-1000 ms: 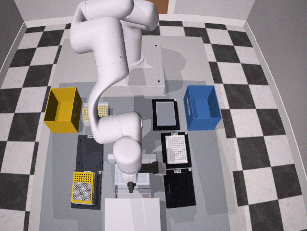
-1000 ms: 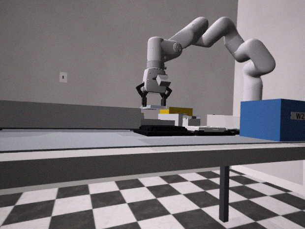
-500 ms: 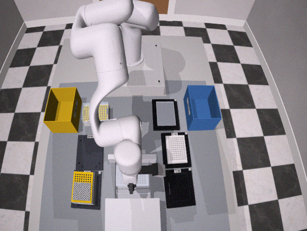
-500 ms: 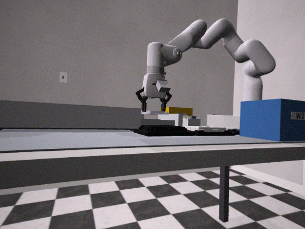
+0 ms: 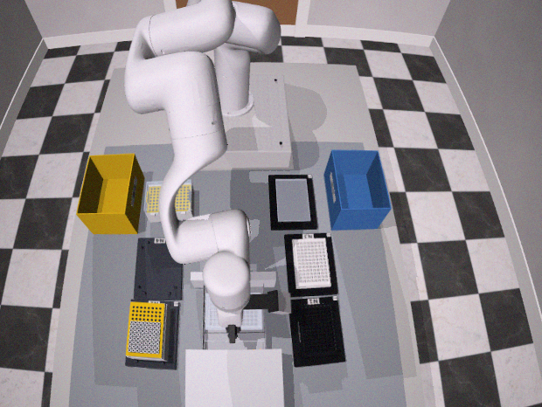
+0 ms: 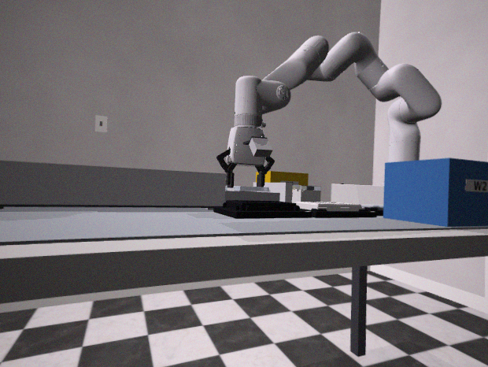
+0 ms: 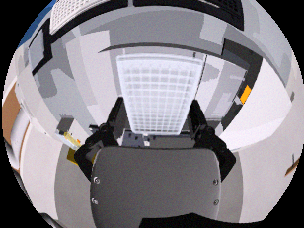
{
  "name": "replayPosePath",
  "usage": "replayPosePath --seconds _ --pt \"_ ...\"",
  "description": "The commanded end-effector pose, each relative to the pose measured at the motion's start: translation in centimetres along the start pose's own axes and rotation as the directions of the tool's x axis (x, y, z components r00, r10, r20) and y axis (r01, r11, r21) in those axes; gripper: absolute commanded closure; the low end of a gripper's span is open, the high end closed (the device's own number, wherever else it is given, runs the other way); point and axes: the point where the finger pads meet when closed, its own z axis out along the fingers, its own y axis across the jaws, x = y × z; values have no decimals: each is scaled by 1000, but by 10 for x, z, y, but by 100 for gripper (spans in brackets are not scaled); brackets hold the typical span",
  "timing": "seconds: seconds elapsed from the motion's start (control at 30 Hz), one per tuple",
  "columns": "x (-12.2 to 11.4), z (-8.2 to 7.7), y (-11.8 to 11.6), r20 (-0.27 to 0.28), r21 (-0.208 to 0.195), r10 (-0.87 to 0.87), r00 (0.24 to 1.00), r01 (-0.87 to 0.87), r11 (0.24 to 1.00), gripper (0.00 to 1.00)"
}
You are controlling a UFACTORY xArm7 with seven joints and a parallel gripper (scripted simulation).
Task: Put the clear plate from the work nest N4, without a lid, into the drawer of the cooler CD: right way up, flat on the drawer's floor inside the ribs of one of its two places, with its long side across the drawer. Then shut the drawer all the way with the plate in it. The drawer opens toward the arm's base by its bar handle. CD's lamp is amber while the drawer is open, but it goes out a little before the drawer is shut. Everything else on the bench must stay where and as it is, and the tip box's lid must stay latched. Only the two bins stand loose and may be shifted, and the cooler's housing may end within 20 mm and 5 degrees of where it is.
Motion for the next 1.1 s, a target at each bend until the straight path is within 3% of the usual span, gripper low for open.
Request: replayPosePath --seconds 0.0,1.07 --pt "0 4 2 0 -5 0 1000 0 1000 100" --pt "0 10 2 0 -5 0 1000 0 1000 100"
